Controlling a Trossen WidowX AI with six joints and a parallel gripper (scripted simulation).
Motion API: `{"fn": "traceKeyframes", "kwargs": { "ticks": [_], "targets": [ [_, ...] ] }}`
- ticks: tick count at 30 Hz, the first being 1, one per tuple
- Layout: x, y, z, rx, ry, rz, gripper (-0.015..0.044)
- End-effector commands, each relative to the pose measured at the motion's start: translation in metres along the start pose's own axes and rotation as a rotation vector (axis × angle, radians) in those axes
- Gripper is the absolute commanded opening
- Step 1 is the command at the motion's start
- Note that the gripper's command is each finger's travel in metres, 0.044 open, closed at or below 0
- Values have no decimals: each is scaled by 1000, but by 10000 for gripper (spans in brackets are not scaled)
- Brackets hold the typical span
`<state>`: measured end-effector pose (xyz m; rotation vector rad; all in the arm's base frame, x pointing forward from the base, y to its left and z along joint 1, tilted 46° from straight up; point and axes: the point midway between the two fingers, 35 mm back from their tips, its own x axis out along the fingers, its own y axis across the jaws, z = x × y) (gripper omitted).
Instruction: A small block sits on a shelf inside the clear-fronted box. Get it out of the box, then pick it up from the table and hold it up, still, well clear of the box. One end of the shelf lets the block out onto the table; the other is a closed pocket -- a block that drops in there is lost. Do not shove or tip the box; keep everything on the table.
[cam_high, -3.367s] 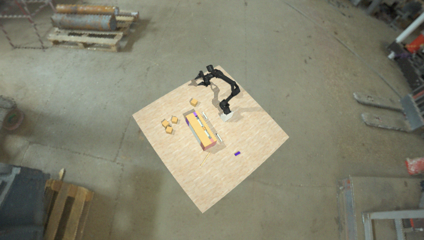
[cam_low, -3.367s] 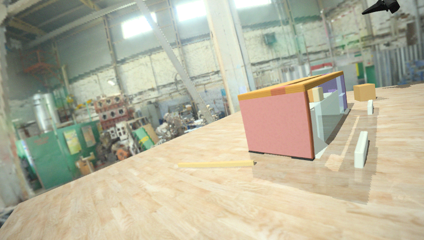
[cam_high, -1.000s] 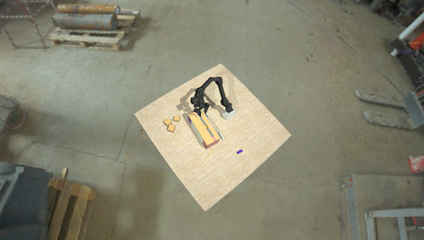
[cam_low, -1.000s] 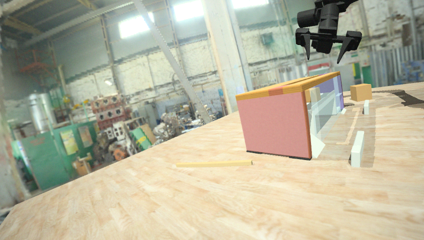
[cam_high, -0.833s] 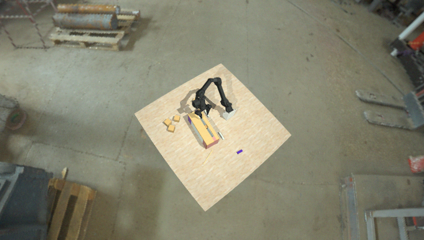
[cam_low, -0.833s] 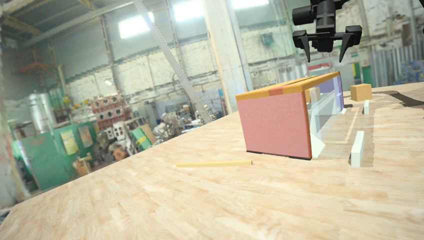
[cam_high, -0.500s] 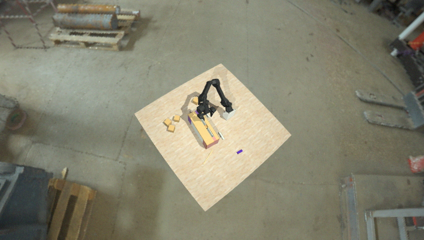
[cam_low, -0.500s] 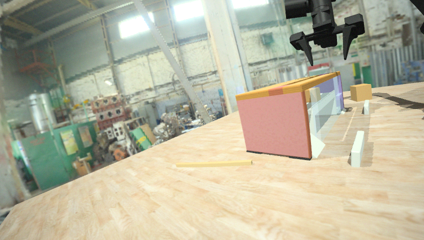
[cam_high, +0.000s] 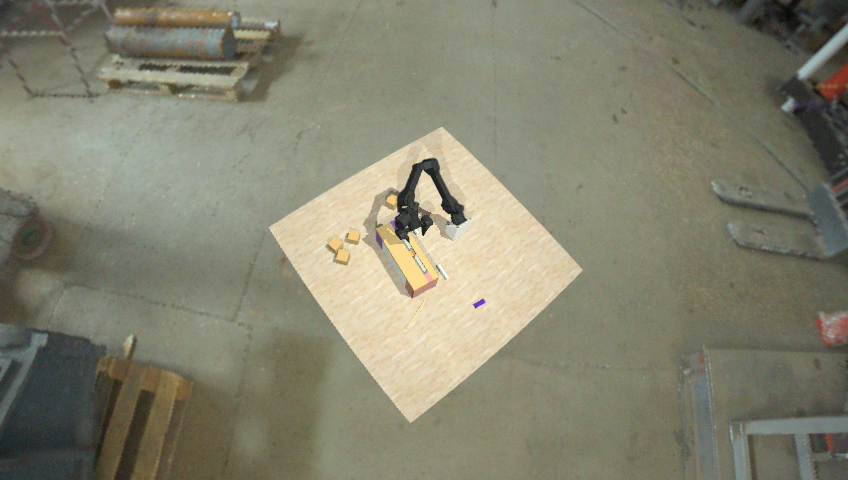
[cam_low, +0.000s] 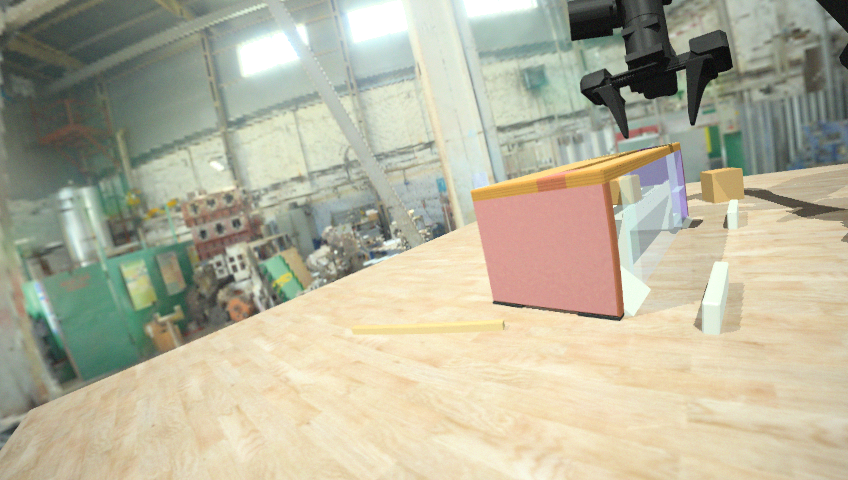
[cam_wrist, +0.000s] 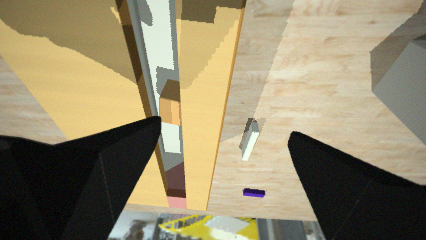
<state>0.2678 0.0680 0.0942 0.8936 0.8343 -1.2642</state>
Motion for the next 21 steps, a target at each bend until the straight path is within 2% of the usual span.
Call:
{"fn": "traceKeyframes", "kwargs": {
  "ticks": [1,21],
  "targets": [
    [8,0,2,-5,-5,-1,400],
    [39,0,12,-5,-6,0,400]
  ]
}}
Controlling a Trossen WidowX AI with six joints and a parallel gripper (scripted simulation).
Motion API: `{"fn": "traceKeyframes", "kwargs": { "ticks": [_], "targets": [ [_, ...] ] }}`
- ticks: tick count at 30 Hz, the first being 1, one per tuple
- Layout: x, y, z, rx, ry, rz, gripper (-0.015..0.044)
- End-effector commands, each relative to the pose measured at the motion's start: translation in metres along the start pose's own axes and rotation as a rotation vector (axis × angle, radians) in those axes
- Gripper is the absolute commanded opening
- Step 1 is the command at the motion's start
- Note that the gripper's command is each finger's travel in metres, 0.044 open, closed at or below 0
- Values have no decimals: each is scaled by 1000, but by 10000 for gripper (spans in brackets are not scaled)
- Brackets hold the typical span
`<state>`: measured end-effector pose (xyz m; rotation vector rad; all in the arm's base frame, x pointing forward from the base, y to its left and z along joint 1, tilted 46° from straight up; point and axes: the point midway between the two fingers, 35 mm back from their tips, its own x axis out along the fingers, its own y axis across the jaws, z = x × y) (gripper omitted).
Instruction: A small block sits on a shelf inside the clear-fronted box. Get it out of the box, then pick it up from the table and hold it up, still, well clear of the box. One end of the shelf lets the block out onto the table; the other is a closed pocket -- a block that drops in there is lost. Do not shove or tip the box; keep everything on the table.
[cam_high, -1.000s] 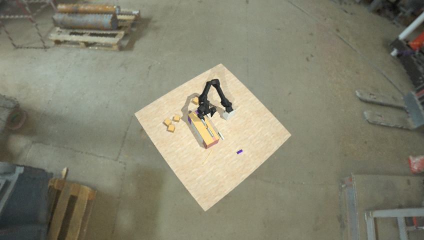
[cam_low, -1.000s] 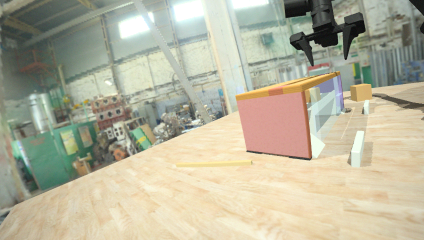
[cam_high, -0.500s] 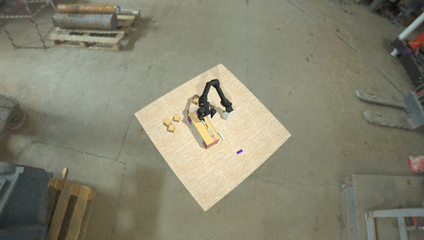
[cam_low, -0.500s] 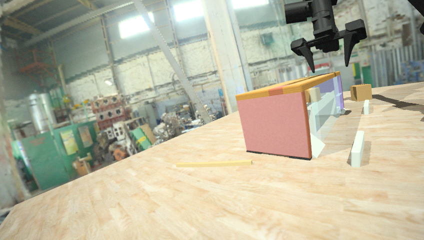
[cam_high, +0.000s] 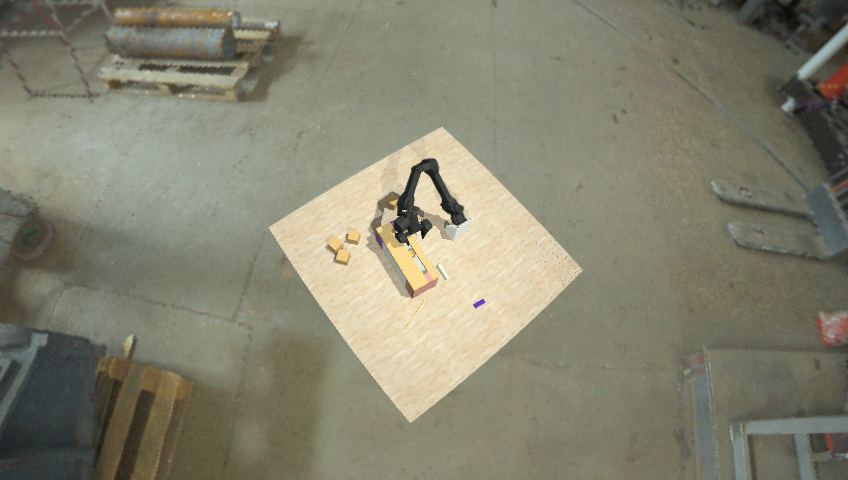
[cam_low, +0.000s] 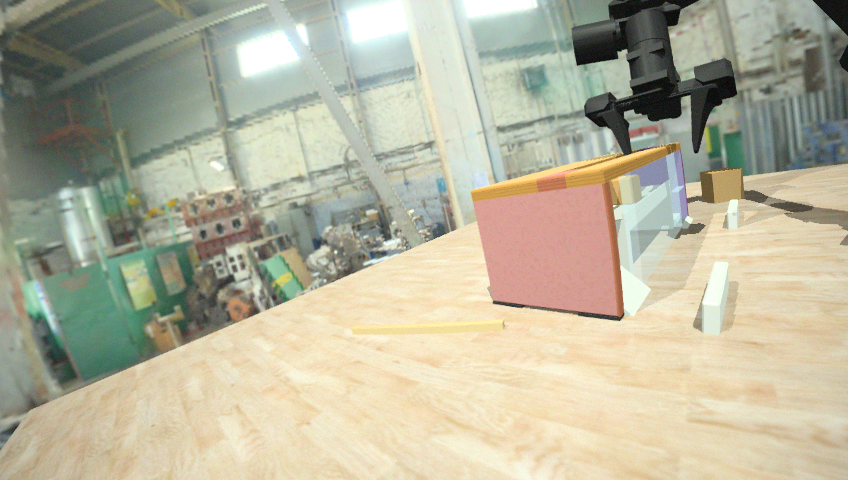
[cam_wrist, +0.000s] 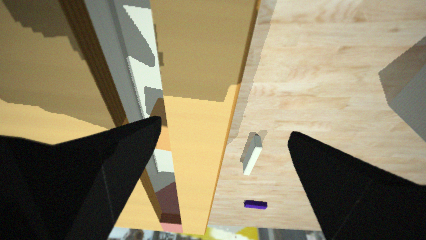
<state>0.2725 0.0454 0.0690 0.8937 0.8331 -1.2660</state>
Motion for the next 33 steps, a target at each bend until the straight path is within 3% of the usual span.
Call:
{"fn": "traceKeyframes", "kwargs": {
  "ticks": [1,20,33],
  "targets": [
    [8,0,3,-6,-5,1,400],
    [35,-4,13,-6,-8,1,400],
    [39,-3,-9,1,-2,0,400]
  ]
}}
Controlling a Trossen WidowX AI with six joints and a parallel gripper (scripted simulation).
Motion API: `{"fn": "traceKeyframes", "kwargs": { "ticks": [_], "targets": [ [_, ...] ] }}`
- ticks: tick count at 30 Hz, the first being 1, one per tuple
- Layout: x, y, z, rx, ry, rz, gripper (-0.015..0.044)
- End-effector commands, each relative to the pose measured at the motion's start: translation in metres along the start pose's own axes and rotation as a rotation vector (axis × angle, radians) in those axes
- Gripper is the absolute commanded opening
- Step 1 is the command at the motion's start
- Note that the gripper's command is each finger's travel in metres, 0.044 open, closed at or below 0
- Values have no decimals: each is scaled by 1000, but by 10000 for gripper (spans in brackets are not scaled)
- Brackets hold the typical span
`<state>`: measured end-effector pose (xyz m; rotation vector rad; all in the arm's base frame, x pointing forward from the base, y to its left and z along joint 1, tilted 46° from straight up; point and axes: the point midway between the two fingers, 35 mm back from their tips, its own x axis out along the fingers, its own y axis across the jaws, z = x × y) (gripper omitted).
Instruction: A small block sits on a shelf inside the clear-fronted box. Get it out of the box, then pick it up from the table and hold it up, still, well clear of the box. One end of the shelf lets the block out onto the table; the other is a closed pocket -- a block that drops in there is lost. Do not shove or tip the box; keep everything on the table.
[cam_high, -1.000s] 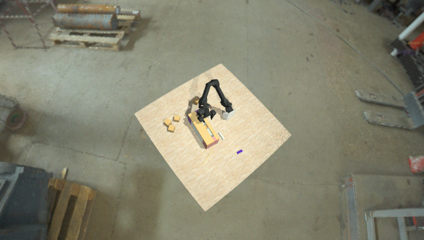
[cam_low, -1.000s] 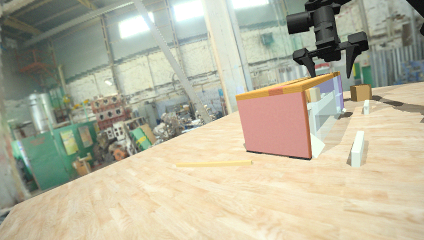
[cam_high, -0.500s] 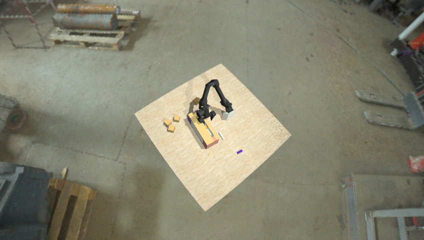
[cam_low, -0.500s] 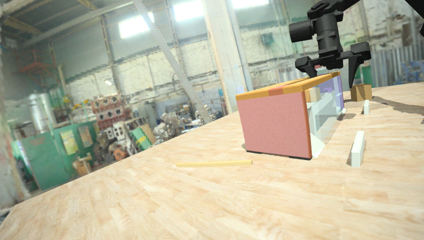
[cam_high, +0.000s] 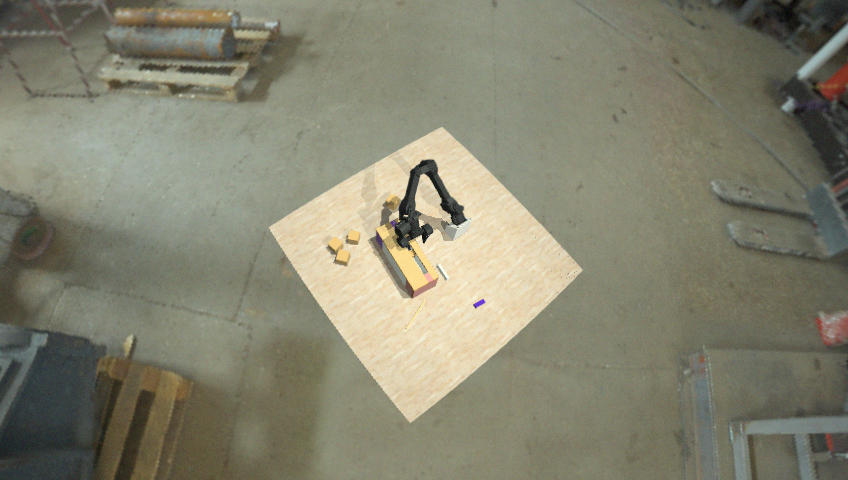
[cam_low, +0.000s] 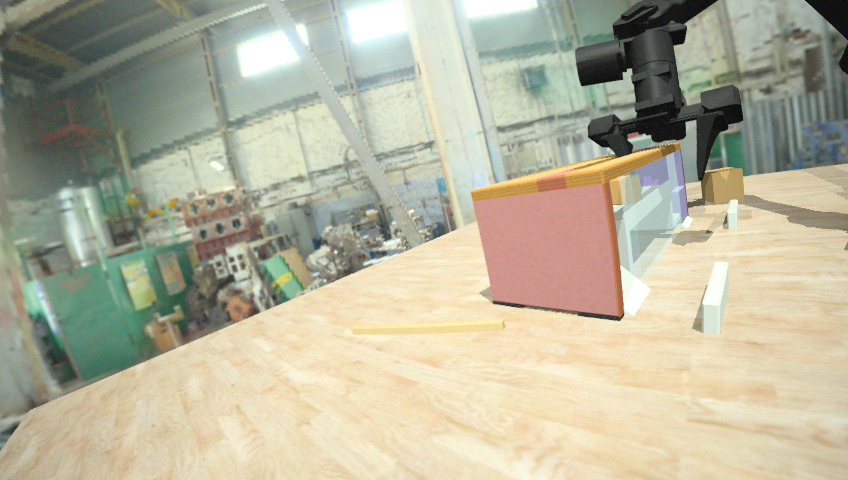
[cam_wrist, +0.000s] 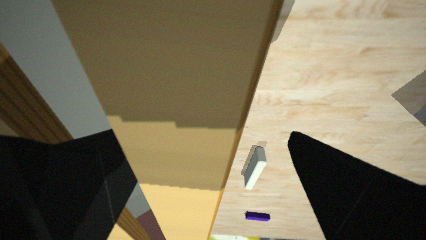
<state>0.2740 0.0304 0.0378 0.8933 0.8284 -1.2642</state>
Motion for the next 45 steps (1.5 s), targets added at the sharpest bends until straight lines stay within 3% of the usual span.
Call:
{"fn": "traceKeyframes", "kwargs": {
  "ticks": [1,45],
  "targets": [
    [5,-1,-11,0,1,-4,400],
    [33,-1,-90,1,5,-3,400]
  ]
}}
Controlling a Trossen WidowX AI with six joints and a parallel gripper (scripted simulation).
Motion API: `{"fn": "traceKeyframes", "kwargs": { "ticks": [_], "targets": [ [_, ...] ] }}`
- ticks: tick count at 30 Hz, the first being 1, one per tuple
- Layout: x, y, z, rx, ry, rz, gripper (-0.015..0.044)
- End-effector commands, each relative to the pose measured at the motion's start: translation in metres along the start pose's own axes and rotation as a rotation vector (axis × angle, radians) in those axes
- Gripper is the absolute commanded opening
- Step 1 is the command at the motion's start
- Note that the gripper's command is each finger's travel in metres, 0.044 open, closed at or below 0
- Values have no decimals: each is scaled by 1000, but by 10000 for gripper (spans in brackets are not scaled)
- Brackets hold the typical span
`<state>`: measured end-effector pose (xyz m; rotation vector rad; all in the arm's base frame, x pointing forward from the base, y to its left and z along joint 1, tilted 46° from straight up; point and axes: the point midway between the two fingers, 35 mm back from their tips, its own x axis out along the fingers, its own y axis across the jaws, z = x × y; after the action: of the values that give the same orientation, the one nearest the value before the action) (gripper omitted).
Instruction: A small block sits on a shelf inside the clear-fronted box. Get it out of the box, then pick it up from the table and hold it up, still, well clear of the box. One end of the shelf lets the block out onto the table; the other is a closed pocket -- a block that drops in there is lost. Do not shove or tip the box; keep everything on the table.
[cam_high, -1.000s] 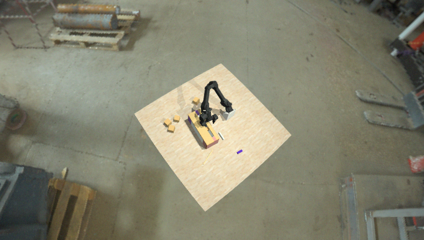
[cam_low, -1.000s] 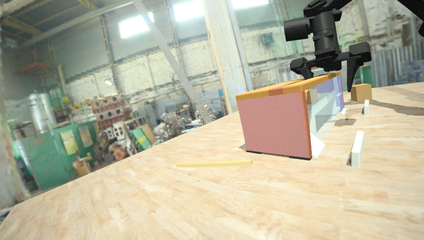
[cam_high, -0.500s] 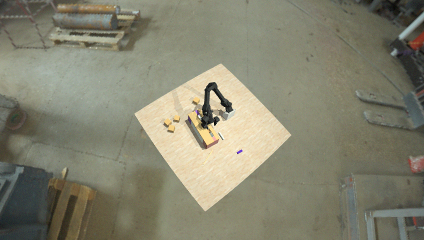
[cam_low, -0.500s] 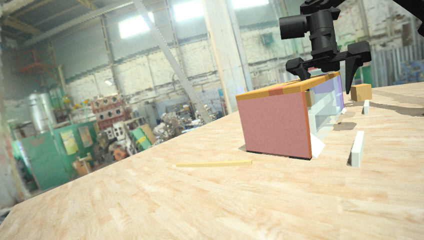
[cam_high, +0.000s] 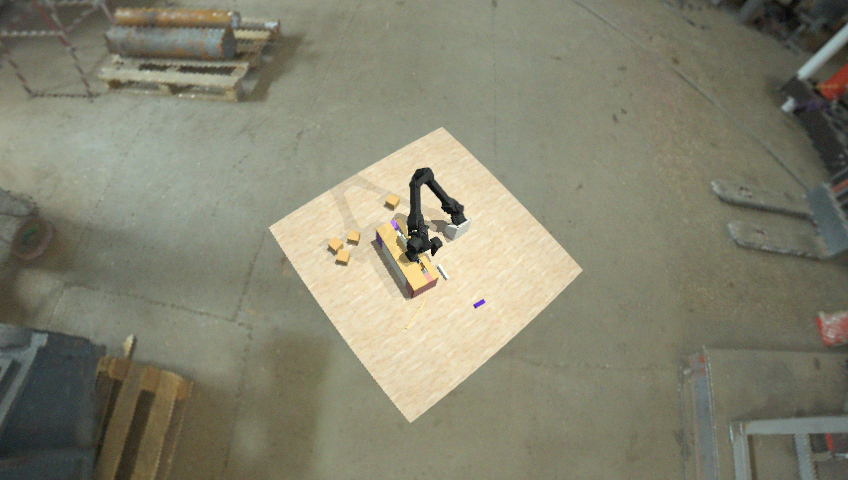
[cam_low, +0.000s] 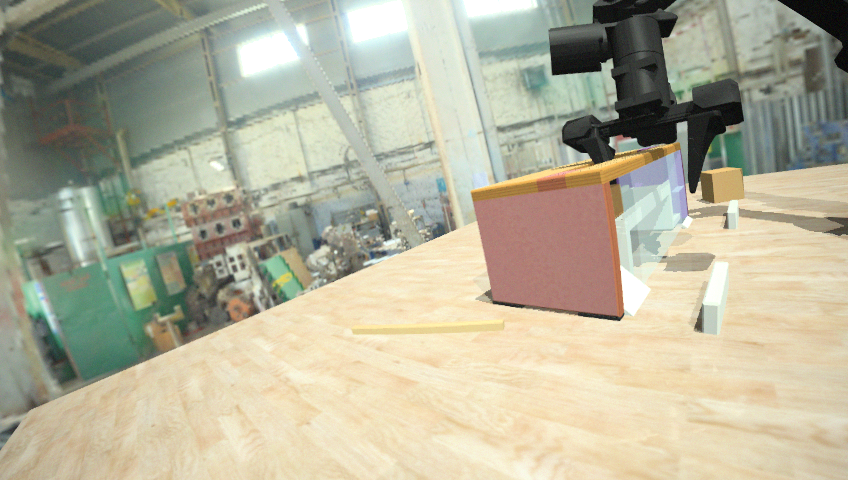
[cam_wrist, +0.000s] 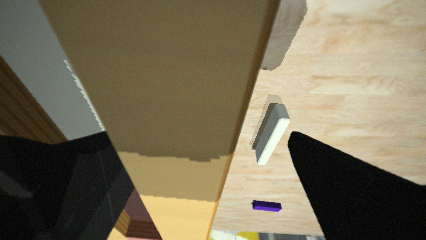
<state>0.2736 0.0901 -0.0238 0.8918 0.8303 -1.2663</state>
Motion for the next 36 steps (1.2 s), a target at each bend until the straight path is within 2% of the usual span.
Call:
{"fn": "traceKeyframes", "kwargs": {
  "ticks": [1,26,29,33,36],
  "targets": [
    [3,0,-11,2,5,0,400],
    [18,0,-55,2,8,1,400],
    [3,1,-59,2,8,0,400],
    [-39,1,-68,0,6,-1,400],
    [-47,0,-69,0,5,-1,400]
  ]
}}
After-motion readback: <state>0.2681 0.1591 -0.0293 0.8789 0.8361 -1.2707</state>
